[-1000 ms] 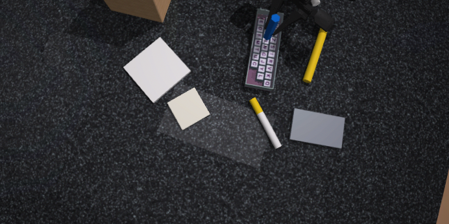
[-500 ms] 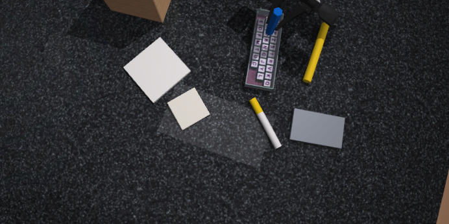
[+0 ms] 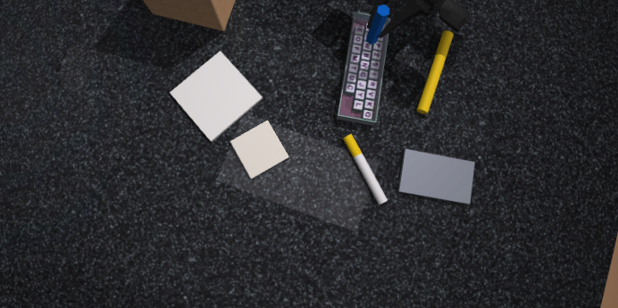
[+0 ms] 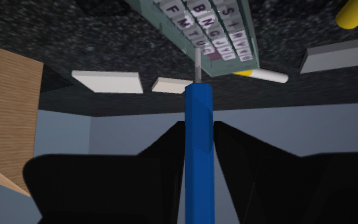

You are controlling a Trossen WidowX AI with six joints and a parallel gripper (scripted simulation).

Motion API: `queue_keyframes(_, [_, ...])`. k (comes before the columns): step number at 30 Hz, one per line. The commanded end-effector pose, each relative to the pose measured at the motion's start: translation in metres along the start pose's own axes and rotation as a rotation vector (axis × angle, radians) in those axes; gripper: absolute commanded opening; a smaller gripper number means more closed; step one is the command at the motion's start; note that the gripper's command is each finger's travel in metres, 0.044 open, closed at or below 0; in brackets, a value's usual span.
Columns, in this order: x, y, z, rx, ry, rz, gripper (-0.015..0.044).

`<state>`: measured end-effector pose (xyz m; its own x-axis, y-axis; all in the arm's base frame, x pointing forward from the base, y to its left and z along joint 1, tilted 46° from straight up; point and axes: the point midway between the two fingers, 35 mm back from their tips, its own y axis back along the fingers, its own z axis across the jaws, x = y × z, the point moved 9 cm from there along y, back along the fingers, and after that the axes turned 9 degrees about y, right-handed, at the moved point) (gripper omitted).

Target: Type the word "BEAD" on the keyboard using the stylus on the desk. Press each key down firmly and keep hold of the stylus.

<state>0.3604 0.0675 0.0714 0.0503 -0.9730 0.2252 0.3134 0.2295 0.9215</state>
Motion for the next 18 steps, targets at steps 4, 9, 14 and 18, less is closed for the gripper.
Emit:
queue_keyframes(4, [-0.013, 0.021, 0.025, -0.003, 0.007, 0.002, 0.0000])
queue_keyframes(9, [-0.015, 0.026, 0.032, -0.004, 0.008, 0.003, 0.0000])
queue_keyframes(14, [-0.018, 0.024, 0.031, -0.004, 0.008, 0.003, 0.0000])
queue_keyframes(18, [-0.031, 0.016, 0.030, -0.005, 0.009, 0.003, 0.0000])
